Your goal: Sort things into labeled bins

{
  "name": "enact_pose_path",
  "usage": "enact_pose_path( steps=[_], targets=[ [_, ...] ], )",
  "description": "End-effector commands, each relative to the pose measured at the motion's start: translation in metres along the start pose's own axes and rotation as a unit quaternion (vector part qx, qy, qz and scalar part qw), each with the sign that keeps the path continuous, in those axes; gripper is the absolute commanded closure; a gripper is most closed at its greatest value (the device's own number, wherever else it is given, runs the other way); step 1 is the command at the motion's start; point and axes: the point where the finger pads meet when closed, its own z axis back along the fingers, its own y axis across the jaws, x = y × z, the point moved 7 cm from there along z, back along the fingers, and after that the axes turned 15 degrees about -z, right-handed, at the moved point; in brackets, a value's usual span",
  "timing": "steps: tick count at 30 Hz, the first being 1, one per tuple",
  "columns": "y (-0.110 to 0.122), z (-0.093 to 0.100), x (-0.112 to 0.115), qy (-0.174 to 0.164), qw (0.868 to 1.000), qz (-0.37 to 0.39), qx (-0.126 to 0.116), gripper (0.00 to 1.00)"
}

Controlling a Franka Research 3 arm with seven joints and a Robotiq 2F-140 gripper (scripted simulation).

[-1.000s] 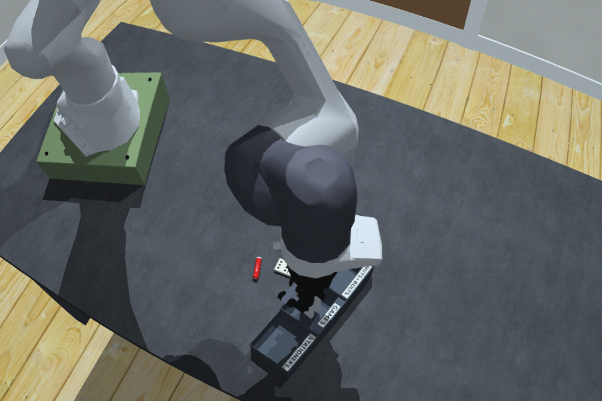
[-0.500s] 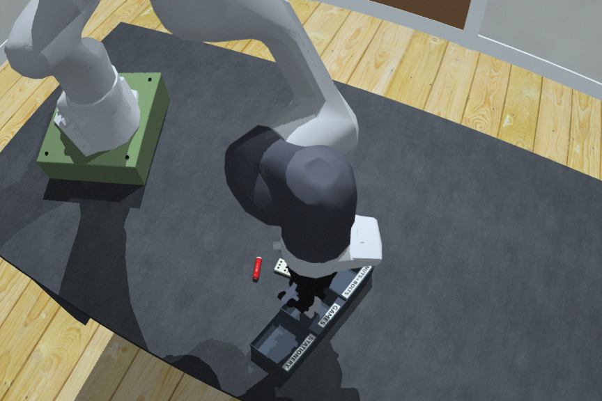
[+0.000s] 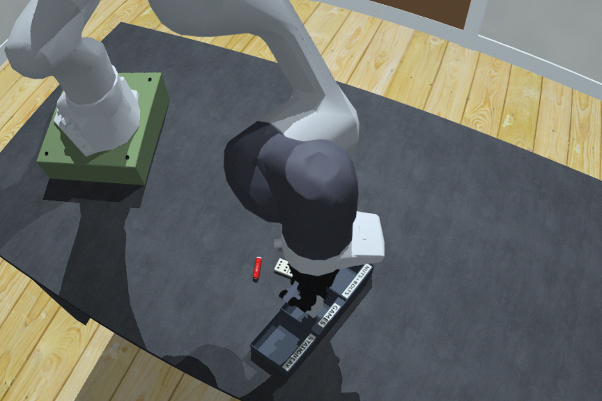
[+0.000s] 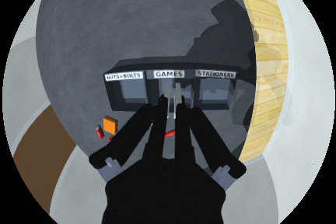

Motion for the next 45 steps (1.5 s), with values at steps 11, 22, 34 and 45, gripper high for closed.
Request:
enact_pose_path(
  steps=[11,22,34,45],
  targets=[
    [0.001,0.015,0.002,-0.003,1.0,0.0,0.002,0.95],
    [0.0,0.043,0.002,-0.003,1.0,0.0,0.002,0.95],
    [0.0,0.043,0.002,-0.003,1.0,0.0,0.002,0.95],
    [0.0,0.043,0.002,-0.003,1.0,0.0,0.002,0.95]
  ],
)
